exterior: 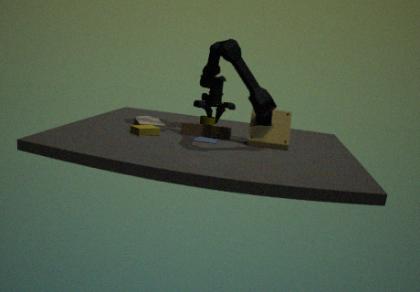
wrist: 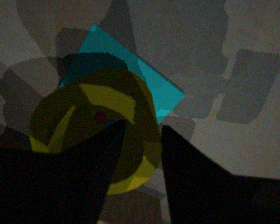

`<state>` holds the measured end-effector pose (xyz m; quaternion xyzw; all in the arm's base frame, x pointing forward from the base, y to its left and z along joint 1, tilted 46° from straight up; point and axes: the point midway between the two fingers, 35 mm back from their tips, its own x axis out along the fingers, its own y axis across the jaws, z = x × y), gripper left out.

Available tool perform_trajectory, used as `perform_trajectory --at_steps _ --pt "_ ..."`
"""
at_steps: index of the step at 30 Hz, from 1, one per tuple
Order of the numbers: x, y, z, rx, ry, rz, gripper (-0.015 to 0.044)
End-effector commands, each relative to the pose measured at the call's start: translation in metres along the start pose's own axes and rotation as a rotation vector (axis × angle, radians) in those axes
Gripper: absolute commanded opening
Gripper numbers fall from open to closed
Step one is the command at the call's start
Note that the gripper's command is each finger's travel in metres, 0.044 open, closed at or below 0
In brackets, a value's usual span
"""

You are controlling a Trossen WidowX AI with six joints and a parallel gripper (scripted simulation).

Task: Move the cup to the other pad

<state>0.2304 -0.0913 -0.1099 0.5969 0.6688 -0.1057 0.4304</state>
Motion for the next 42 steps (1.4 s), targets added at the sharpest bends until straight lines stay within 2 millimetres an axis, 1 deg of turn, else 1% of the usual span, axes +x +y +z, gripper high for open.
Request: perform_trajectory --at_steps 1,7,31,37,38,42 --pt "0.000 0.000 0.000 -0.001 -0.001 0.000 0.0146" --pt "-0.006 0.000 0.001 0.000 -0.001 0.000 0.0146" --pt "-0.048 -0.002 -0.003 0.008 0.003 0.003 0.0146" --pt "-0.050 -0.003 -0.005 0.009 0.004 0.003 0.0146" --pt "-0.046 -0.003 -0.005 0.018 0.011 0.007 0.0173" --pt "-0.046 -0.003 -0.005 0.018 0.011 0.007 0.0278"
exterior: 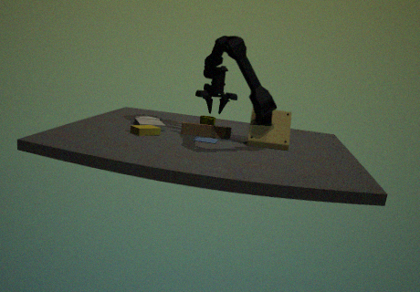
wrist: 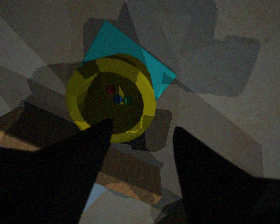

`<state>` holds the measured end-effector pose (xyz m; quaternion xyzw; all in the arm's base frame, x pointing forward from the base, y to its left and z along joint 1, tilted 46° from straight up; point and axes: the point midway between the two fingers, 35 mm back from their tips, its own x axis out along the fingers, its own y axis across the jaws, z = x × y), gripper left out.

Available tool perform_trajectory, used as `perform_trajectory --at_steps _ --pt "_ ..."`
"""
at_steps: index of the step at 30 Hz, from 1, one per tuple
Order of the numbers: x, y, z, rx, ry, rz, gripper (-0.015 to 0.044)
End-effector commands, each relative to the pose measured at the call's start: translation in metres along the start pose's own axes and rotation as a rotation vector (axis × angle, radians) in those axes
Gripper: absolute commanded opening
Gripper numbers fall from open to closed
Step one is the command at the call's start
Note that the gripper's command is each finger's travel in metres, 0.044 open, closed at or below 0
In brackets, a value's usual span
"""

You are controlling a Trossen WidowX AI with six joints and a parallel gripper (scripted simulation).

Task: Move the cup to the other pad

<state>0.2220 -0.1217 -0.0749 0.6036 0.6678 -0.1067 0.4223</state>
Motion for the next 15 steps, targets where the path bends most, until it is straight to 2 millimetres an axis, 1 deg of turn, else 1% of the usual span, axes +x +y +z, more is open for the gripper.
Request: perform_trajectory --at_steps 1,6,9,15 --pt "0.001 0.000 0.000 0.001 0.001 -0.001 0.0304" --pt "-0.004 0.000 0.000 0.000 0.000 -0.001 0.0435" --pt "-0.014 0.000 0.001 -0.001 -0.002 -0.002 0.0440" --pt "-0.042 0.000 0.000 -0.005 -0.006 -0.004 0.0440"
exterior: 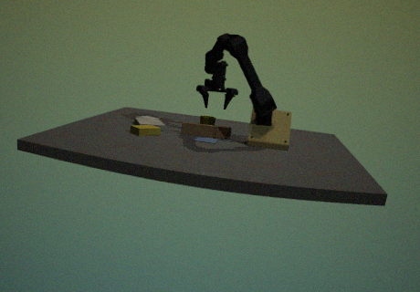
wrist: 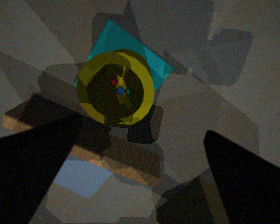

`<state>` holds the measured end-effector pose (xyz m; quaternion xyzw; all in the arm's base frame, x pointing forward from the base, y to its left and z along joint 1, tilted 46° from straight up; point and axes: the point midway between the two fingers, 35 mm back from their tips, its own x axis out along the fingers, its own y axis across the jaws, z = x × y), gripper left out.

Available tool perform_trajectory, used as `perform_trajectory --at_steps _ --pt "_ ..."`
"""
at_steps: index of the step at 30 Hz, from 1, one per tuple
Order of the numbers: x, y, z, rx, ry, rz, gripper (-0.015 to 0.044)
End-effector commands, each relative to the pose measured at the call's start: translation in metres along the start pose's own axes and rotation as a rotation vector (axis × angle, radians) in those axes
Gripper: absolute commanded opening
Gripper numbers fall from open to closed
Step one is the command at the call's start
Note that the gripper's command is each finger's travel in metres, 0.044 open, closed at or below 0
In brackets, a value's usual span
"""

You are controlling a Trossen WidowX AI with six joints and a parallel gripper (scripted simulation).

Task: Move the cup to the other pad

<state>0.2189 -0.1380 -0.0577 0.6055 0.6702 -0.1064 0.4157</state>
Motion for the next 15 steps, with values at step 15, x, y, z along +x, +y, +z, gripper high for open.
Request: perform_trajectory --at_steps 15 --pt "-0.035 0.000 -0.002 -0.007 -0.013 0.001 0.0440"
